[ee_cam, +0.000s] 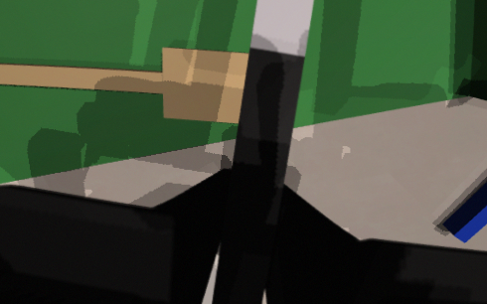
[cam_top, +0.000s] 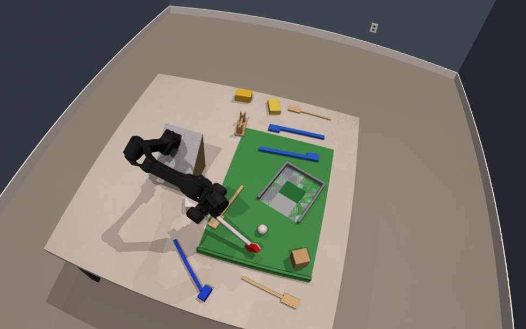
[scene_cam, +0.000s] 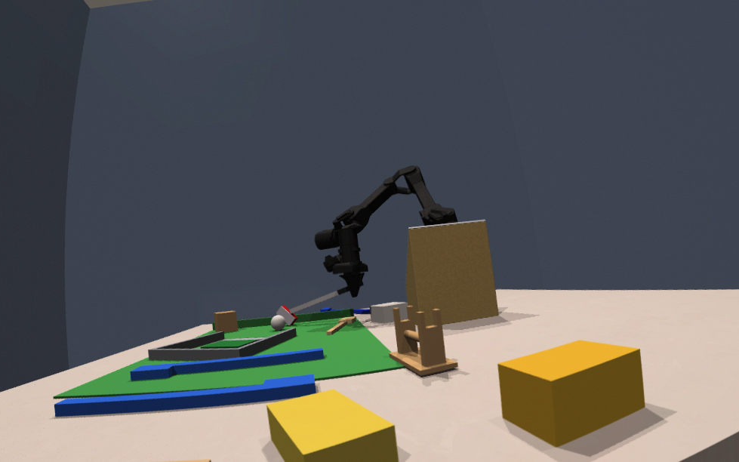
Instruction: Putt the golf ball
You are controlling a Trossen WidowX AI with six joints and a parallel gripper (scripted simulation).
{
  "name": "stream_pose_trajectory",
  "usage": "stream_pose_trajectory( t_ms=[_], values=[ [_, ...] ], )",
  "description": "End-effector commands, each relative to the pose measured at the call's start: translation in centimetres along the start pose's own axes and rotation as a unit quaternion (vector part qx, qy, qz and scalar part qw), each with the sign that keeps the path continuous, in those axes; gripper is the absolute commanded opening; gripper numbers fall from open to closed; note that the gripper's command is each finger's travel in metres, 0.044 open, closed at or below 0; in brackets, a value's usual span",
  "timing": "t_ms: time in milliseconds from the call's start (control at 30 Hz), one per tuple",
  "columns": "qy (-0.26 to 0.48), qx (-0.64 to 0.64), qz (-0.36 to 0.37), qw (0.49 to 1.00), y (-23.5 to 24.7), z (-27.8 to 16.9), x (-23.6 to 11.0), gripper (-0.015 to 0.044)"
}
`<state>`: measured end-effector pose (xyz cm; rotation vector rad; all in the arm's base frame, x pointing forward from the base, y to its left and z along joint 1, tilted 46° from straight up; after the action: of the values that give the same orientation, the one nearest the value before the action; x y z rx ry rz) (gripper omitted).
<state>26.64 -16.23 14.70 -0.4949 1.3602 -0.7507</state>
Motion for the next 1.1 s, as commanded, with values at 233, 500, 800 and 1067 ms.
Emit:
stream_pose_trajectory(
  t_ms=[233,500,800,1067],
  values=[
    [-0.002,-0.002,0.006,1.000,12.5,1.1,-0.1,0.0000],
    [-0.003,-0.003,0.005,1.000,13.5,1.1,-0.7,0.0000],
    [-0.003,-0.003,0.006,1.000,13.5,1.1,-5.7,0.0000],
    [0.000,-0.009,0.006,1.000,13.7,1.0,-5.3,0.0000]
  ],
)
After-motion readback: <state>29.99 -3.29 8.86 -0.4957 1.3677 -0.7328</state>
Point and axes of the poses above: the point midway between the two fingers, 35 mm back from their tips, its own x axis out along the fingers, its own y axis across the jaws, z = x × y, the point moved 5 cm from there along -x, back along the fingers, and after that the axes turned 5 degrees about -x, right-handed, at the moved point
